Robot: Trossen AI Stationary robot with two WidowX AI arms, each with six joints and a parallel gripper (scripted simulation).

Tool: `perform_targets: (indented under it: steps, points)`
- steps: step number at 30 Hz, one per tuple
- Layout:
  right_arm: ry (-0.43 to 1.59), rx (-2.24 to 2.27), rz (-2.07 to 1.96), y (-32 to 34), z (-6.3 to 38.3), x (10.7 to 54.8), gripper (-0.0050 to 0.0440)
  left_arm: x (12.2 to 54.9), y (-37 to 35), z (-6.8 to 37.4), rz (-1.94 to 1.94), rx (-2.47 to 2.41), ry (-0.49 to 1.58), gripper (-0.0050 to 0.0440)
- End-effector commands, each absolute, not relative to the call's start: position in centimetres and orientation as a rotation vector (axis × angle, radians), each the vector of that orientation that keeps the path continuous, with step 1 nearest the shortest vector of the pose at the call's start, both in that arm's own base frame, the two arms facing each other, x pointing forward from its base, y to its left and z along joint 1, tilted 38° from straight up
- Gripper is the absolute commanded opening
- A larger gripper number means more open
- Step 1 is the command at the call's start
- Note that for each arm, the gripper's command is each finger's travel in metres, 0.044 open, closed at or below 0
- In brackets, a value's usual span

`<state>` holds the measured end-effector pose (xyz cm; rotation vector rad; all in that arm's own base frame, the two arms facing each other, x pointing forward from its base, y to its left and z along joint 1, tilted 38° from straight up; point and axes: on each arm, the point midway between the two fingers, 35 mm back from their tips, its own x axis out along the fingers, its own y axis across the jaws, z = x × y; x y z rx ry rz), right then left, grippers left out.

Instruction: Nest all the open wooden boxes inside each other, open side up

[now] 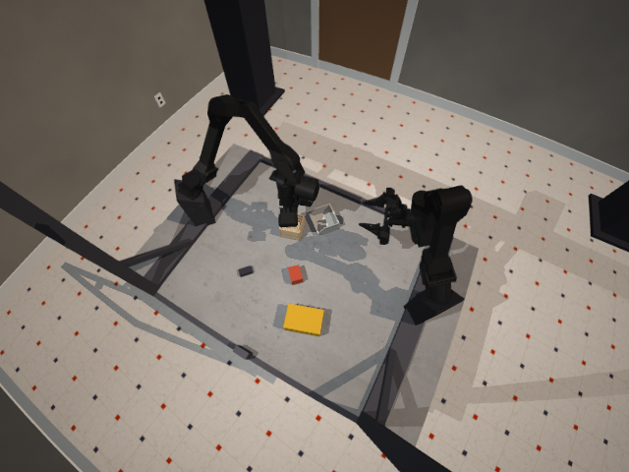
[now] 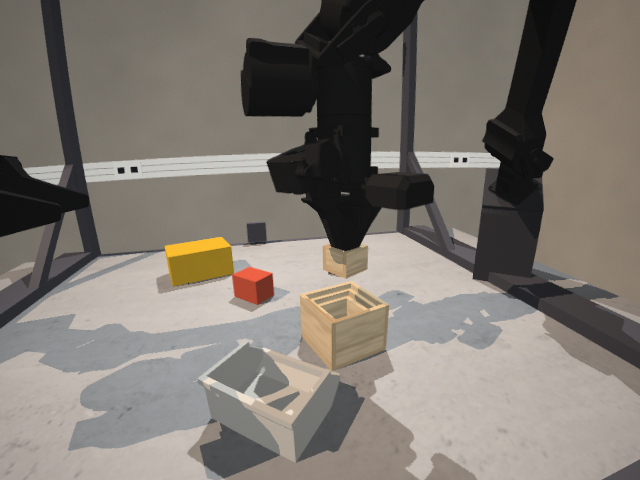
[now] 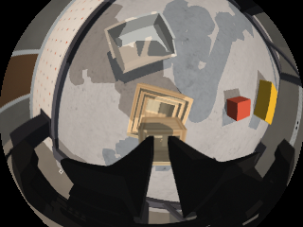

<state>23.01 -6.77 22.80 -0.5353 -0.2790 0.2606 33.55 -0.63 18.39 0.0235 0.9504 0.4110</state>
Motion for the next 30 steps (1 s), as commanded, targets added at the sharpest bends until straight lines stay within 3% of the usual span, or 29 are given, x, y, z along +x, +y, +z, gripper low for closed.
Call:
perform_targets:
  steps: [1, 30]
  points:
    - [-0.280, -0.534, 0.261, -6.79, 22.81, 22.96, 0.0400, 33.70, -0.63, 19.07, 0.437, -0.050, 0.920, 0.0138]
    - [-0.280, -0.534, 0.261, -6.79, 22.81, 22.96, 0.0400, 33.70, -0.63, 19.08, 0.811, -0.841, 0.670, 0.0138]
